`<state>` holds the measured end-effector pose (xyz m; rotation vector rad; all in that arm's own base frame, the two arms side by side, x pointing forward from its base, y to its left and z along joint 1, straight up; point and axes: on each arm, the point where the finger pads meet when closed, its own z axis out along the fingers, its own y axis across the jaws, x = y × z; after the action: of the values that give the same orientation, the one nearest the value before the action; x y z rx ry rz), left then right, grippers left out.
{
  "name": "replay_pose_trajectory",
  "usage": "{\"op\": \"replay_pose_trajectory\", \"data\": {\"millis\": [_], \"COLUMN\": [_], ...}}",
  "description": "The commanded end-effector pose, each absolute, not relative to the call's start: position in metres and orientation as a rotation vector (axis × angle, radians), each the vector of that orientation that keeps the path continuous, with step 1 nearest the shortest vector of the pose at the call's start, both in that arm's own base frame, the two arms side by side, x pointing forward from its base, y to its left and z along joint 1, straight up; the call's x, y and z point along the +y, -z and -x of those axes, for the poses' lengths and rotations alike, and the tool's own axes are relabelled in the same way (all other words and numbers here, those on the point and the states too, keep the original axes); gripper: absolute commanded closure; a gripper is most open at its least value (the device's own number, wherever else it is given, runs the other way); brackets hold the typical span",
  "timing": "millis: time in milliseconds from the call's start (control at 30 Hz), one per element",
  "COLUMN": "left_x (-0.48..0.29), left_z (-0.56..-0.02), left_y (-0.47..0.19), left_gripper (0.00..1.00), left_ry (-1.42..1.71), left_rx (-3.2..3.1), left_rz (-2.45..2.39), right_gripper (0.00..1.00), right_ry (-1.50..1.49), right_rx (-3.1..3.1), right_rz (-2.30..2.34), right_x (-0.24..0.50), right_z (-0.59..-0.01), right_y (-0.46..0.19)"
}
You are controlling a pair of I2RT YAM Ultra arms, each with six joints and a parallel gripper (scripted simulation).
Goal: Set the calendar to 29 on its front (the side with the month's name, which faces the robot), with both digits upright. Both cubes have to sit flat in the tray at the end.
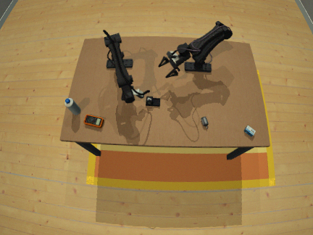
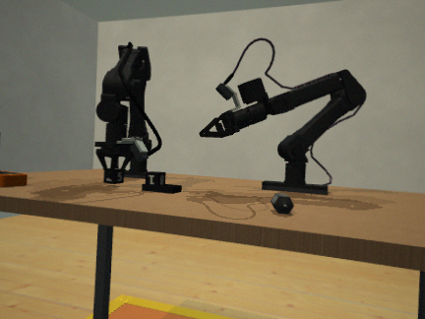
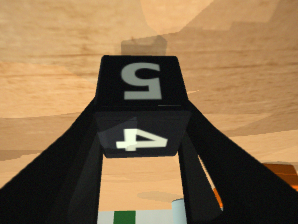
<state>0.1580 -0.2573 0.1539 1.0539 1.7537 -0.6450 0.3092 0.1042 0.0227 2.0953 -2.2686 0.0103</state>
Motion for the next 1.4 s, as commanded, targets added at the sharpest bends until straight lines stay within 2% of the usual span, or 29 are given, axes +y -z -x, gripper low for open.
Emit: {"op": "replay_pose_trajectory", "data": {"millis": [0, 267, 800, 1367], "left_x": [-0.259, -0.26, -0.26, -0.26], "left_z": [-0.159, -0.159, -0.159, -0.159], "left_y": [-0.156, -0.162, -0.162, -0.162], "left_gripper": [0.0, 0.0, 0.0, 0.0], "left_ry": [0.657, 0.659, 0.659, 0.659], "left_rx": [1.738, 1.727, 1.727, 1.727], "left_rz": [-1.052, -1.043, -1.043, -1.043], "right_gripper": [0.65, 0.65, 0.65, 0.65], "right_ry": [-0.04, -0.017, -0.014, 0.005], "right_rx": [-2.317, -2.41, -2.945, -3.153], "right_rz": [-2.191, -2.044, -1.16, -0.197], "right_x": [0.107, 0.102, 0.104, 0.103], "right_z": [-0.322, -0.312, -0.318, -0.319], "right_y": [-0.037, -0.033, -0.035, -0.035]}}
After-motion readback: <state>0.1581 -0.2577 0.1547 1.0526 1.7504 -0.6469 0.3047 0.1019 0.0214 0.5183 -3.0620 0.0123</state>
